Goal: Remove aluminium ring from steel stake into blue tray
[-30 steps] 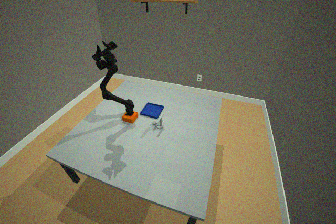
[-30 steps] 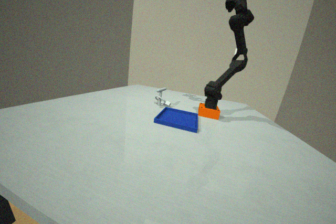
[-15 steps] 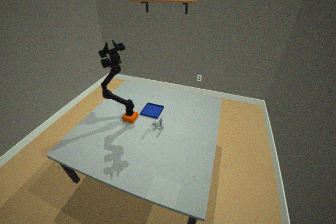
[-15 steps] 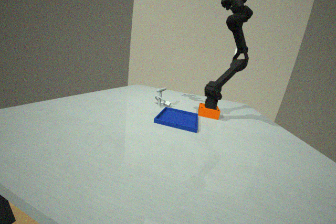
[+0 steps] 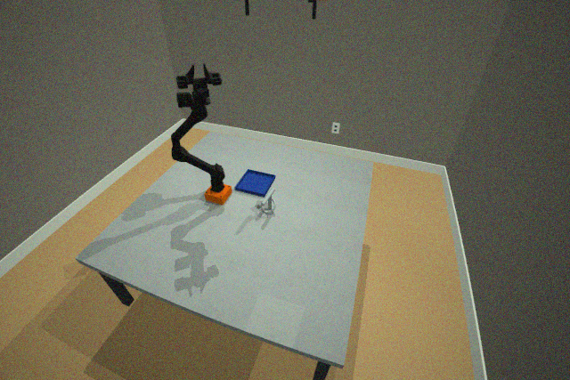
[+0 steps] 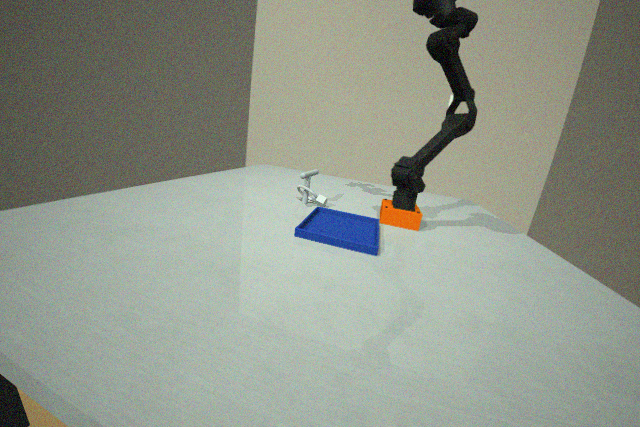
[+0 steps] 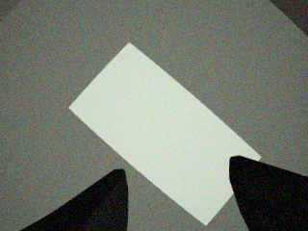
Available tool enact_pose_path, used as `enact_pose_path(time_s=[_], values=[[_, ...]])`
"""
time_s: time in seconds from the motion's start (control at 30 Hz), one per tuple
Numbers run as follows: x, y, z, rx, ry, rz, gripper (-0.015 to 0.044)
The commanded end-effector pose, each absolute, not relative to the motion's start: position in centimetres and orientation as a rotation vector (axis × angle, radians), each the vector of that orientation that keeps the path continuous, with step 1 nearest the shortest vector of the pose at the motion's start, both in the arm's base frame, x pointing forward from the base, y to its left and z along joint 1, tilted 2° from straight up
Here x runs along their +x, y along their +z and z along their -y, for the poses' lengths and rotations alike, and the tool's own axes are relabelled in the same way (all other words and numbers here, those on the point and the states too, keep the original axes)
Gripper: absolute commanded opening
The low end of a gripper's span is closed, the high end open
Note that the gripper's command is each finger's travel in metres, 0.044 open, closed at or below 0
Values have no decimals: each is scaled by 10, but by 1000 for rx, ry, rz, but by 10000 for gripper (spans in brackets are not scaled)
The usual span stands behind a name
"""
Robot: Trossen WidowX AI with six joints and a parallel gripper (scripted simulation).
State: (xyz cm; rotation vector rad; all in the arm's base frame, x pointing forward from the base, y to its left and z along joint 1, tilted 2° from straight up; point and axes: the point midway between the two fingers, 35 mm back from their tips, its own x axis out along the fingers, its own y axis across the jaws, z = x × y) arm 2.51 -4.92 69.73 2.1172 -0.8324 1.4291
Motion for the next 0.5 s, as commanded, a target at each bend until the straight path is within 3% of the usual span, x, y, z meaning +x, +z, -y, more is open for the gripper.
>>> enact_pose_path(time_s=[0.0,0.47], values=[[36,694,38,2075,1376,815,200],[107,661,-16,1795,1028,732,200]])
